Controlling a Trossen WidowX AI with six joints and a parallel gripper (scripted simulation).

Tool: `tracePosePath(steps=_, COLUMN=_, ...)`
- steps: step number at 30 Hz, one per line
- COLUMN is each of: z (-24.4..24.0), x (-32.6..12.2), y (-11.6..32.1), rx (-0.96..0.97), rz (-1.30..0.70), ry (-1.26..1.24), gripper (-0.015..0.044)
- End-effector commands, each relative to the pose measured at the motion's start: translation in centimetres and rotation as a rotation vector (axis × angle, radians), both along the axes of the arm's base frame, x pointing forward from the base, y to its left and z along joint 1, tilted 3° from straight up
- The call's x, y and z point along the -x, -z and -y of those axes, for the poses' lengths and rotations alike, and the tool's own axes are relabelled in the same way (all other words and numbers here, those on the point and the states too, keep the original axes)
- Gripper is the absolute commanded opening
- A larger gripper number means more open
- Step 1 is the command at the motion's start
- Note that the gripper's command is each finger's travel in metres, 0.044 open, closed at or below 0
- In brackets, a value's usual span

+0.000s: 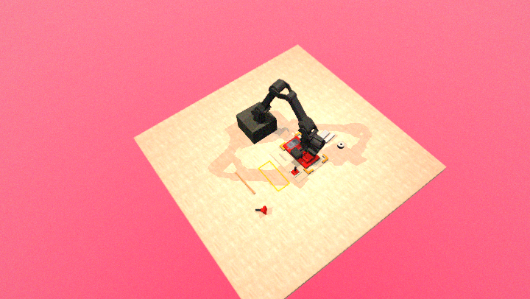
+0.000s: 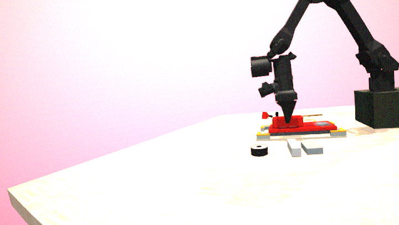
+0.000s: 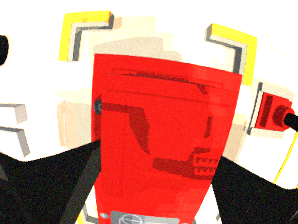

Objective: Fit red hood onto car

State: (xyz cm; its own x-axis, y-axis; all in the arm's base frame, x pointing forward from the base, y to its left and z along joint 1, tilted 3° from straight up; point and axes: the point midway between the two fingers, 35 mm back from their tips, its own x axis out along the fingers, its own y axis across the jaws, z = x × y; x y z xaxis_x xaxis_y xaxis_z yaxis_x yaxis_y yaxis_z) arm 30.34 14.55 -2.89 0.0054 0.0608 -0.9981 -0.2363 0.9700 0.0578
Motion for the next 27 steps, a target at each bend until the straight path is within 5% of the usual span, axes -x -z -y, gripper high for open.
tracePosePath(steps=1, z=0.0, x=0.0, y=0.0, rx=0.000, rz=0.000, ry=0.000, gripper=0.0210)
tracePosePath(steps=10, z=0.0, x=0.0, y=0.0, rx=0.000, rz=0.000, ry=0.000, gripper=0.0440)
tracePosePath(steps=15, z=0.0, x=-0.1, y=-0.8, rx=0.001, rz=0.000, ry=0.000, gripper=0.0440)
tracePosePath(steps=21, z=0.3, x=-0.1, y=-6.8, rx=0.006, rz=-0.002, ry=0.000, gripper=0.0440)
tracePosePath(steps=27, z=0.3, x=0.0, y=-7.1, rx=0.006, rz=-0.002, ry=0.000, gripper=0.0440)
